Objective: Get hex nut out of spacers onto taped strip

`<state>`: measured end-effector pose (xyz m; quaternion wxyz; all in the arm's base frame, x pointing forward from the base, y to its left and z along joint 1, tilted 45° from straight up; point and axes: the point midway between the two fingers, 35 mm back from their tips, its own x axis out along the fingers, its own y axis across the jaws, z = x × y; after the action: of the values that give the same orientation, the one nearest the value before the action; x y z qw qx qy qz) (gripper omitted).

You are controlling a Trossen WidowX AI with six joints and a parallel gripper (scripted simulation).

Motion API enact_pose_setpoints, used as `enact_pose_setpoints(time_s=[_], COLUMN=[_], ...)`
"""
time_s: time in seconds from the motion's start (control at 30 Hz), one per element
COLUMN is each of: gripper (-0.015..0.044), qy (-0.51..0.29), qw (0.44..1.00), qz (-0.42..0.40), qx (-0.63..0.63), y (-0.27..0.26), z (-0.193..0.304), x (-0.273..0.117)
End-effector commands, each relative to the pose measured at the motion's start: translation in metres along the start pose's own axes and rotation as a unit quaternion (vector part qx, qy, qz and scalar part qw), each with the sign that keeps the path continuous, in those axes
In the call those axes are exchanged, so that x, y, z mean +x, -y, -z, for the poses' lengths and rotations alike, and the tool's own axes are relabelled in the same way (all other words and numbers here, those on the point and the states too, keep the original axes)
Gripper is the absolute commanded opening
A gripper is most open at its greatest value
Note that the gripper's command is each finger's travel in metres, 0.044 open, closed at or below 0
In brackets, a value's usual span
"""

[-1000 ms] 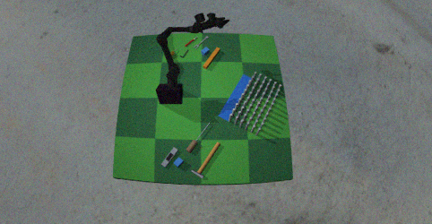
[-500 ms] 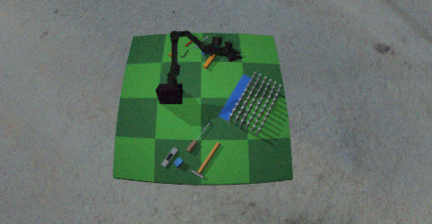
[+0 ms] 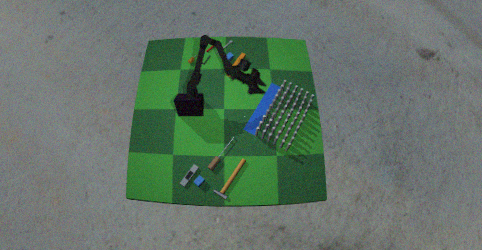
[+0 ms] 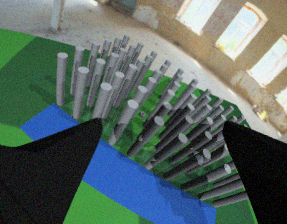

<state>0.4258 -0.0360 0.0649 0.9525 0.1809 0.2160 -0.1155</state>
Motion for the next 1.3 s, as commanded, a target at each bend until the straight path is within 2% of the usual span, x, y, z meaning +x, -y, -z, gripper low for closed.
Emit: enact_pose_setpoints(time_s=[0.0, 0.87, 1.1, 1.27], gripper=[0.044, 0.044, 0.044, 0.044], qy=[-0.005, -0.008, -0.13, -0.254], qw=[1.0, 1.0, 0.976, 0.932], qz=[-0.001, 0.003, 0.093, 0.107], qx=[0.003, -0.001, -0.146, -0.236], y=[0.001, 0.003, 0.108, 0.191], z=[0.004, 0.004, 0.028, 0.063], x=[0.0, 0.001, 0.036, 0.044])
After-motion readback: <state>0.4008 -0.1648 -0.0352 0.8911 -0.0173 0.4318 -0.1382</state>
